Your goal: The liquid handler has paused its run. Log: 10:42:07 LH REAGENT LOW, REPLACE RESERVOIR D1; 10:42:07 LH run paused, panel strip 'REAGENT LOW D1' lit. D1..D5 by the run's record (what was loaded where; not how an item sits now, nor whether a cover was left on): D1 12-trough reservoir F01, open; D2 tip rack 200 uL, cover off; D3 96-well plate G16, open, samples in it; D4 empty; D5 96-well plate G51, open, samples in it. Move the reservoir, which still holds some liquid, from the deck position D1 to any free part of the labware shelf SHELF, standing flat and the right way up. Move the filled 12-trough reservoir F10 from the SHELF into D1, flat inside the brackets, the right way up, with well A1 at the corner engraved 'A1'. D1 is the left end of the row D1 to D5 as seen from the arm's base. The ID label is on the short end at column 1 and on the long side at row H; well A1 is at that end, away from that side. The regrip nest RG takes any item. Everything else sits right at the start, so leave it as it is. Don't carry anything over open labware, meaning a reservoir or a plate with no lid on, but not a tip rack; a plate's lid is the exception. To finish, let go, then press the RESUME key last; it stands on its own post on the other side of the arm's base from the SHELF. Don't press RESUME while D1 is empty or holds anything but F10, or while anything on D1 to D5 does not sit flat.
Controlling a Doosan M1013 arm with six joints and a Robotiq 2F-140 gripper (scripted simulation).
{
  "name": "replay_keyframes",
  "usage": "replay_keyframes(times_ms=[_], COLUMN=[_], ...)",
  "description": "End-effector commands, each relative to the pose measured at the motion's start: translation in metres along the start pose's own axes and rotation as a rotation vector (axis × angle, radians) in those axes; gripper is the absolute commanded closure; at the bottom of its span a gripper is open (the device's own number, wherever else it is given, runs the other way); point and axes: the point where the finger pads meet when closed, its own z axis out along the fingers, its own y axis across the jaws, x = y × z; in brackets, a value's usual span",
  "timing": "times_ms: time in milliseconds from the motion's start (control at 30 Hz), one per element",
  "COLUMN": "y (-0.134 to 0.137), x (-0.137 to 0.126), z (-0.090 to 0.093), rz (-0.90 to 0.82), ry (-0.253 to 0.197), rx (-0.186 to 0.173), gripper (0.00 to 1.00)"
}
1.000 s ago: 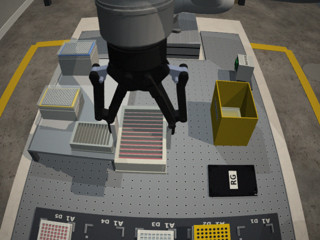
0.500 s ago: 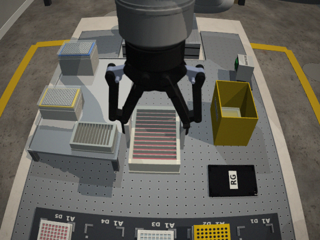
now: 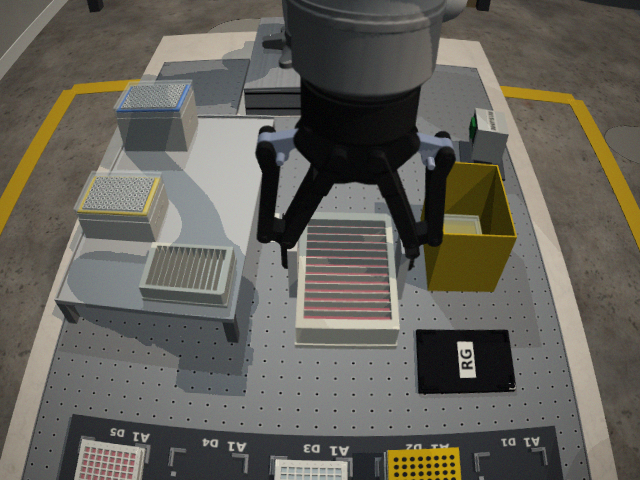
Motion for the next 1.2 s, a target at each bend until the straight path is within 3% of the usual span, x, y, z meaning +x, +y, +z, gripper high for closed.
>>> replay_keyframes(times_ms=[0, 1167], y=[-0.006, -0.079], x=[0.000, 0.000], z=[0.000, 0.000], rz=[0.000, 0.000], ry=[0.000, 0.000], rx=[0.000, 0.000], gripper=[1.00, 1.00])
